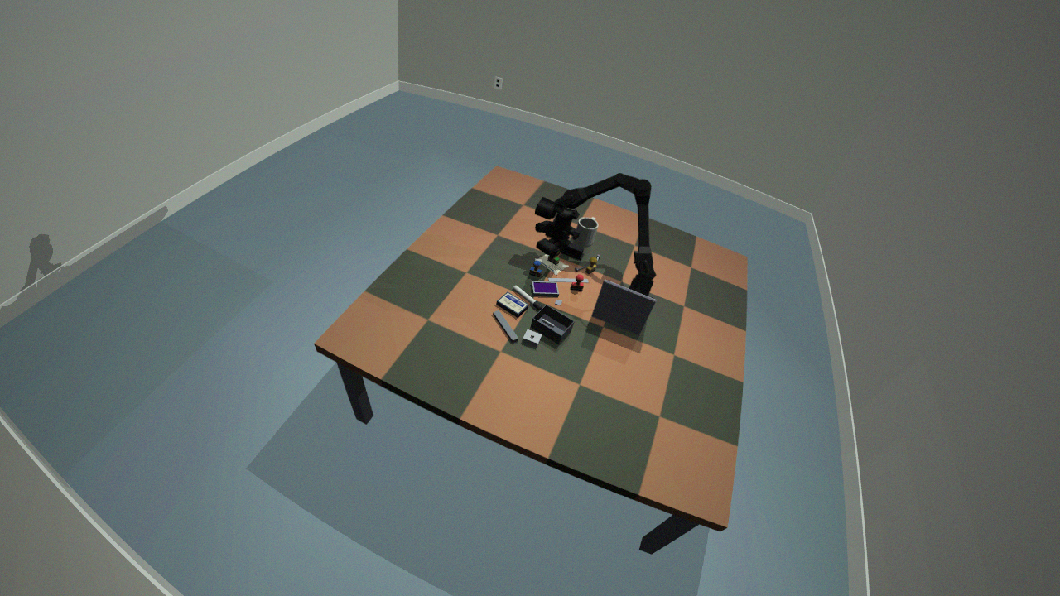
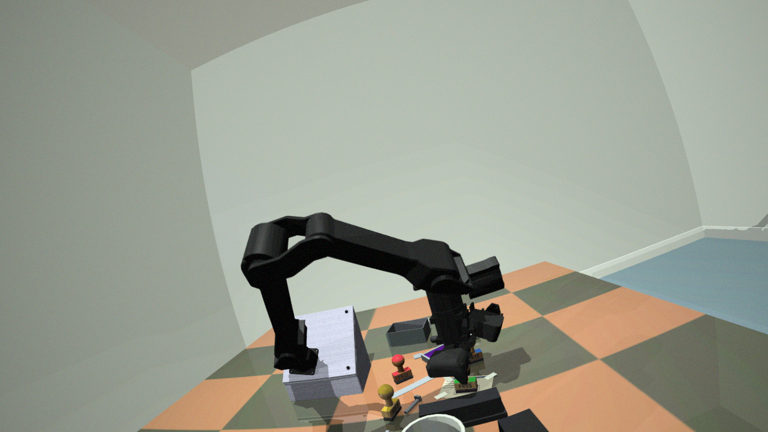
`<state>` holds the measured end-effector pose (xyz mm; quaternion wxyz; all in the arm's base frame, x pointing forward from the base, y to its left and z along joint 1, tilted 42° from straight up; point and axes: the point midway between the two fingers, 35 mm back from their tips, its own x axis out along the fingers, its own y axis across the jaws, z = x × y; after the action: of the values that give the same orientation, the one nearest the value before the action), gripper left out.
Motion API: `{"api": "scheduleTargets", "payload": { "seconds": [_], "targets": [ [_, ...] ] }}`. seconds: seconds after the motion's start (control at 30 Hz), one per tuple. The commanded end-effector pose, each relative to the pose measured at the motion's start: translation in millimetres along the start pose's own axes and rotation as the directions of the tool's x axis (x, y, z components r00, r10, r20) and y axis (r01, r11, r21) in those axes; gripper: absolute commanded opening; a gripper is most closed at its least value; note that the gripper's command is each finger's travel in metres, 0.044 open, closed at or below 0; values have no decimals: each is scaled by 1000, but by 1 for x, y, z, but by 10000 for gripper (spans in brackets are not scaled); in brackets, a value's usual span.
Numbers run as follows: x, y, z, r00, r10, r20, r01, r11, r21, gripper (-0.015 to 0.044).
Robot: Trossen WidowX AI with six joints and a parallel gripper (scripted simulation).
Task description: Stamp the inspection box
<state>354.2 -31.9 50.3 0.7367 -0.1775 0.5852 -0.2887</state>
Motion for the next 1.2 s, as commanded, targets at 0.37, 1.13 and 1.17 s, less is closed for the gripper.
{"api": "scheduleTargets", "payload": {
  "seconds": [0.37,1.13,1.17],
  "targets": [
    [-7,0,0,1000,-1,-4,1,1000,3,0],
    [-41,2,2,1000,2,-5,-2,1000,3,0],
    [-42,2,2,1000,2,-5,-2,1000,3,0]
  ]
}}
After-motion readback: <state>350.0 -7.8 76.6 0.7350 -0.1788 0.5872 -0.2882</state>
